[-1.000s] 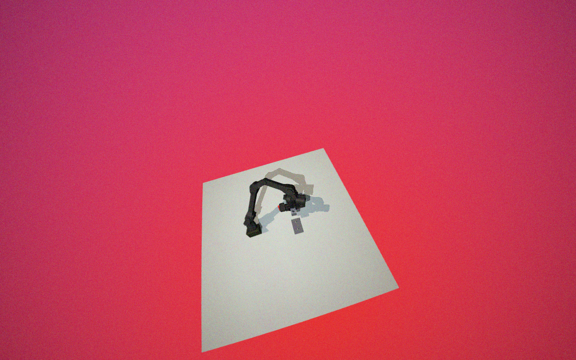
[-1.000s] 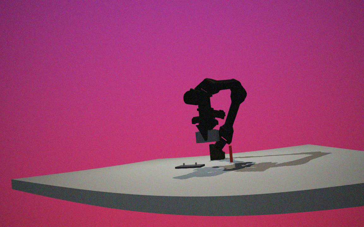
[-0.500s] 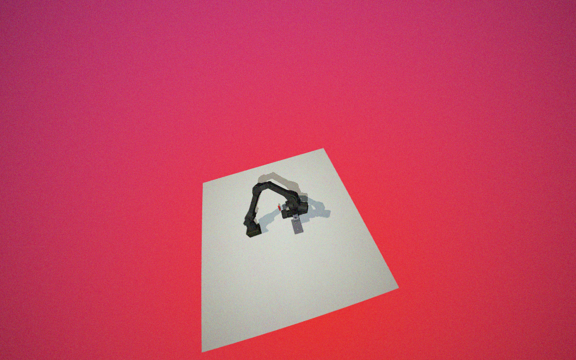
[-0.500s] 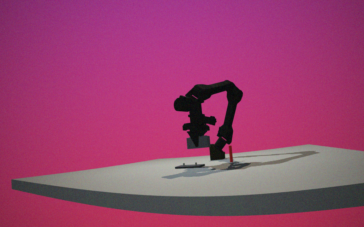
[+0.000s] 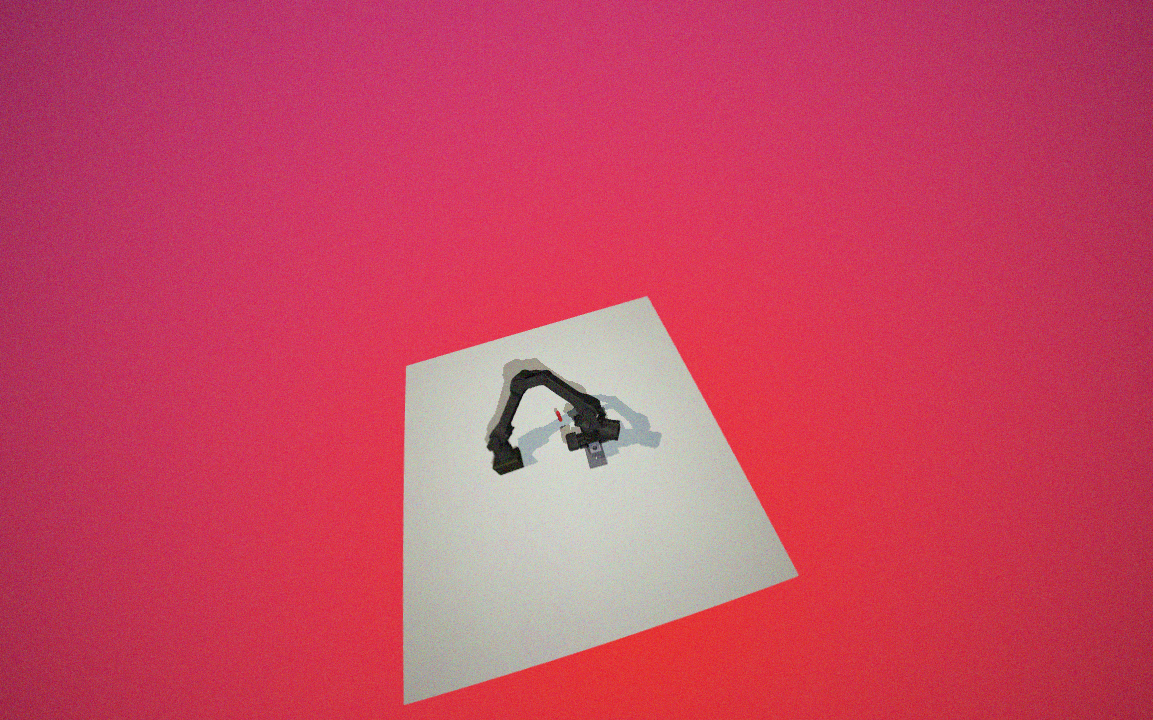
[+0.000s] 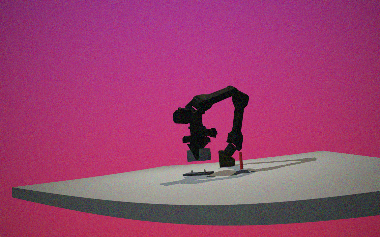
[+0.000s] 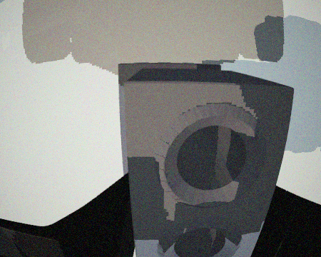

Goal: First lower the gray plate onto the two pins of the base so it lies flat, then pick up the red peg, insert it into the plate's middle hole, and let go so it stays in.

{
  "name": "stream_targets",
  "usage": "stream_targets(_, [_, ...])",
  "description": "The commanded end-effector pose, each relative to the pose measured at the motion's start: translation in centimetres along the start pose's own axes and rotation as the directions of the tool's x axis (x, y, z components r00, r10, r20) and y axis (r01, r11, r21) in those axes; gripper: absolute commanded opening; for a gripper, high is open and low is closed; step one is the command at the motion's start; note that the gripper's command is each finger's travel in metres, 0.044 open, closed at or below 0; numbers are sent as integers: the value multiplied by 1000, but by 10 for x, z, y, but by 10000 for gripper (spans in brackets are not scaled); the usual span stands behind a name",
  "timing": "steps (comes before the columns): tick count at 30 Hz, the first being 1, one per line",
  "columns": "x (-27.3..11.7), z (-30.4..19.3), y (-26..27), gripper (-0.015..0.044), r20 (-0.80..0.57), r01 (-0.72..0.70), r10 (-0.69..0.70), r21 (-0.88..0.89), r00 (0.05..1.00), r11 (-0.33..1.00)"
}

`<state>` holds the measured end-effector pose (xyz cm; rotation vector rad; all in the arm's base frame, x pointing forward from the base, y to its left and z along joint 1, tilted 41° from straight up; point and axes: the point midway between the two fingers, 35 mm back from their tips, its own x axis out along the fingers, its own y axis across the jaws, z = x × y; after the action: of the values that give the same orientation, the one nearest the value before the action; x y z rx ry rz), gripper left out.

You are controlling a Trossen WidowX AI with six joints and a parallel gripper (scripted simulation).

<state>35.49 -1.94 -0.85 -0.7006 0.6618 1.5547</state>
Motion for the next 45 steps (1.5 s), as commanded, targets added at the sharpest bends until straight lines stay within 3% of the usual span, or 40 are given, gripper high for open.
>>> stream_targets(1, [8,-11,4,0,0,-9,9,-1,1000,1000])
stream_targets(27, [9,-13,4,0,0,-9,9,-1,1000,1000])
stream_targets(45, [31,-13,4,0,1,-9,9,-2,1000,1000])
